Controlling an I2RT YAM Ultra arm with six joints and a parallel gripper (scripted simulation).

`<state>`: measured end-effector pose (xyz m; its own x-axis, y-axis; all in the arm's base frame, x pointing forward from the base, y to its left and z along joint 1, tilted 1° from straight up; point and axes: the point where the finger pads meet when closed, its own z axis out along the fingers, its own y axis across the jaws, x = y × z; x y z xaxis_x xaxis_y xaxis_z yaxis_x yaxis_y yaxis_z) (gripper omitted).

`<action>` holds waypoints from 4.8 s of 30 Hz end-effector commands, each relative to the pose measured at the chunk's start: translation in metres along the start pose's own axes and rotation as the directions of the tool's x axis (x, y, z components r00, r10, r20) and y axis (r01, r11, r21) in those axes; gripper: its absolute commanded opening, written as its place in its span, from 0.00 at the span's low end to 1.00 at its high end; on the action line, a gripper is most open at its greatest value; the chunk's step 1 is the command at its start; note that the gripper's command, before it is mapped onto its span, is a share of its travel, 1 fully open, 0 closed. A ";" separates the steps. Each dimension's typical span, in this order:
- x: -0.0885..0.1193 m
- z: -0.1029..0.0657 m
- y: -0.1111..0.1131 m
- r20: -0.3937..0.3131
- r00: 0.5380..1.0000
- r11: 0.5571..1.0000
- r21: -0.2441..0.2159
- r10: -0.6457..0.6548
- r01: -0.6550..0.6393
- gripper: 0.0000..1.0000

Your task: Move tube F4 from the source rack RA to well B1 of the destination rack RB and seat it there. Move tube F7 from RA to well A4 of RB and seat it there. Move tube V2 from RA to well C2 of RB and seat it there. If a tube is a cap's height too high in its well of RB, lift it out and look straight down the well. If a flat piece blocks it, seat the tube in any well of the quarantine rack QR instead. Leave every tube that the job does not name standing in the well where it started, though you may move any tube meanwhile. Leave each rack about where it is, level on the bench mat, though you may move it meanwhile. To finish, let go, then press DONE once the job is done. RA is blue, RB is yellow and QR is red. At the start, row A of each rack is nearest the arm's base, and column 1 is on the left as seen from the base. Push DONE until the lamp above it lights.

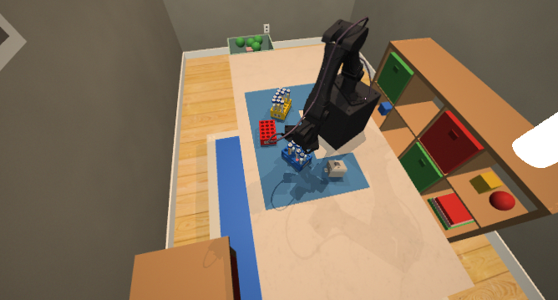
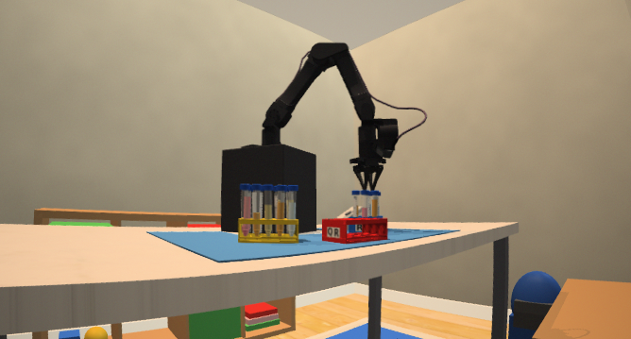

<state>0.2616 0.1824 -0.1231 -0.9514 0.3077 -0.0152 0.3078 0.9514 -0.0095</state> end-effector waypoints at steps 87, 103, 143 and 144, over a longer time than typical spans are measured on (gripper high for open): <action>0.006 -0.006 -0.003 0.006 1.000 1.000 0.011 -0.004 0.004 0.00; -0.002 -0.024 0.002 0.018 1.000 1.000 -0.007 -0.001 0.001 0.00; -0.009 -0.062 0.001 0.026 1.000 1.000 -0.017 0.006 -0.005 0.00; -0.009 -0.063 0.001 0.026 1.000 1.000 -0.017 0.006 -0.006 0.00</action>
<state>0.2574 0.1811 -0.0742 -0.9523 0.3048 -0.0162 0.3050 0.9523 -0.0074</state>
